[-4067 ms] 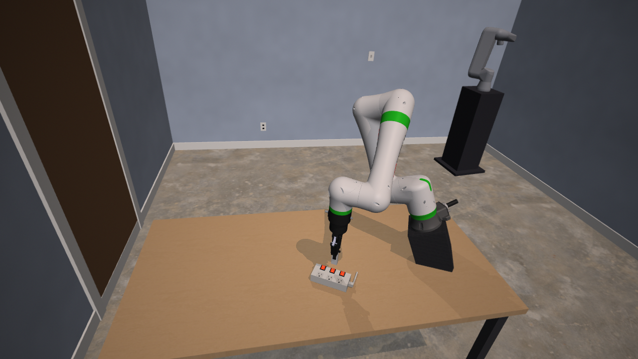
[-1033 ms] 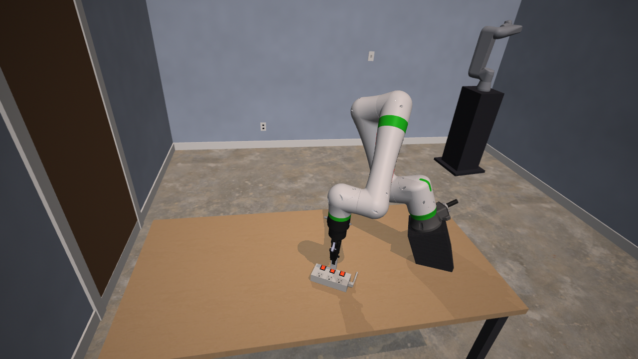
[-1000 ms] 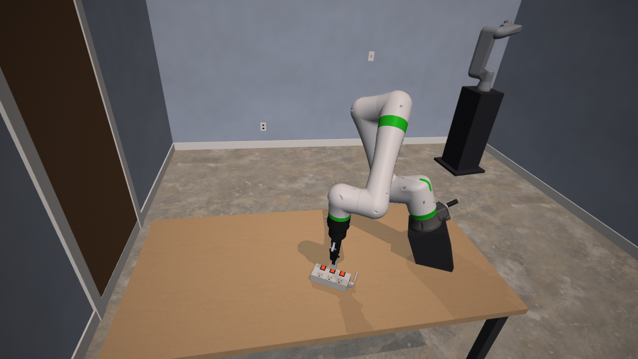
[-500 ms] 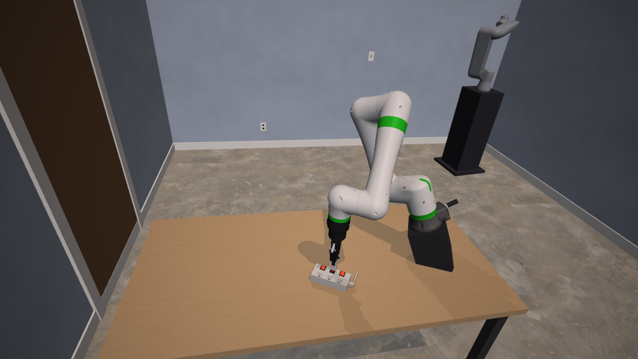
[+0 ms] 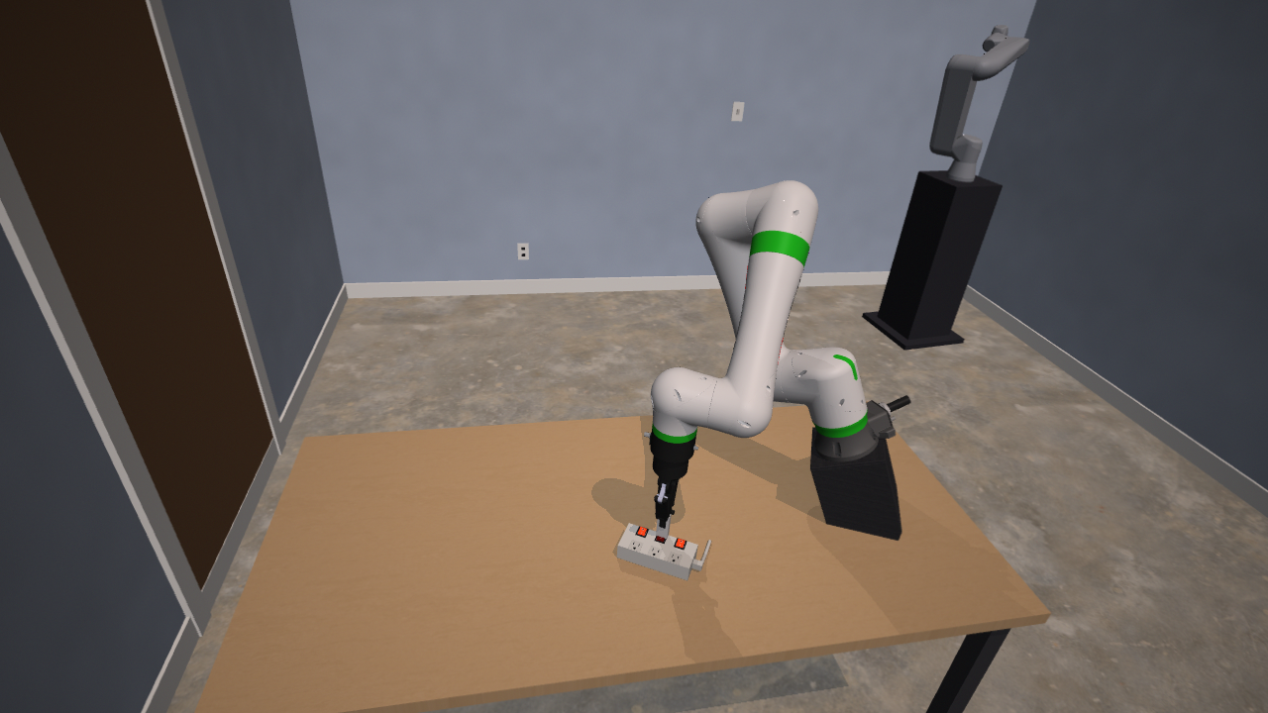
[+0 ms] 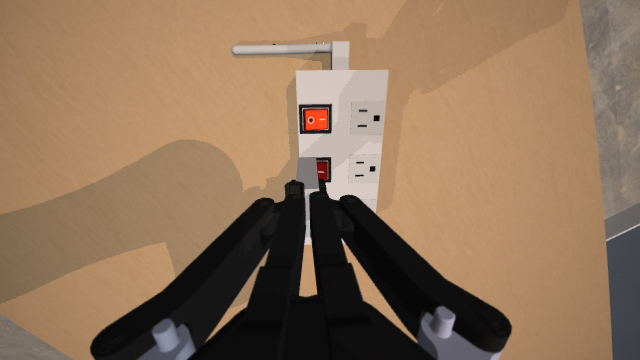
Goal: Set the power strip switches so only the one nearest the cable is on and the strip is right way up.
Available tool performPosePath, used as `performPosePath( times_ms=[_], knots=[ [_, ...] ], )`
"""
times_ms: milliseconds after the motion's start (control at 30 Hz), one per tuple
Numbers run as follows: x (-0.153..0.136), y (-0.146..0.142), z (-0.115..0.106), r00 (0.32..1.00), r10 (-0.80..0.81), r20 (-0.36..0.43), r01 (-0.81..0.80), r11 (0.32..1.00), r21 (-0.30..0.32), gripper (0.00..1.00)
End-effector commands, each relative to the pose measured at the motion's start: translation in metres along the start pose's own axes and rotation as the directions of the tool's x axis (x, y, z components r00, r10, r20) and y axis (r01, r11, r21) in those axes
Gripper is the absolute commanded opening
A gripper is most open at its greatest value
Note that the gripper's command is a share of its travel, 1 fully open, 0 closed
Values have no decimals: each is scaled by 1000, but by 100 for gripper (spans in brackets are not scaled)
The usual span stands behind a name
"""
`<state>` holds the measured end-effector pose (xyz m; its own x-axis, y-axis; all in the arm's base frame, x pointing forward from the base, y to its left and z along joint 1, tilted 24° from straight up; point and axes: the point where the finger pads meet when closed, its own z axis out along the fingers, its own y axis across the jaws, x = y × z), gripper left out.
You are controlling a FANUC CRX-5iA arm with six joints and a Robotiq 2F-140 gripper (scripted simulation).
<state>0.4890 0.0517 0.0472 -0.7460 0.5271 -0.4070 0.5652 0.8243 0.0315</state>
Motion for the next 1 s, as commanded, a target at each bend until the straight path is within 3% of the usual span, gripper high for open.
performPosePath(
  times_ms=[0,300,967],
  knots=[
    [0,0,0,1000,0,0,0,1000,0,0],
    [0,0,-2,1000,0,0,0,1000,0,0],
    [0,0,-39,1000,0,0,0,1000,0,0]
  ],
)
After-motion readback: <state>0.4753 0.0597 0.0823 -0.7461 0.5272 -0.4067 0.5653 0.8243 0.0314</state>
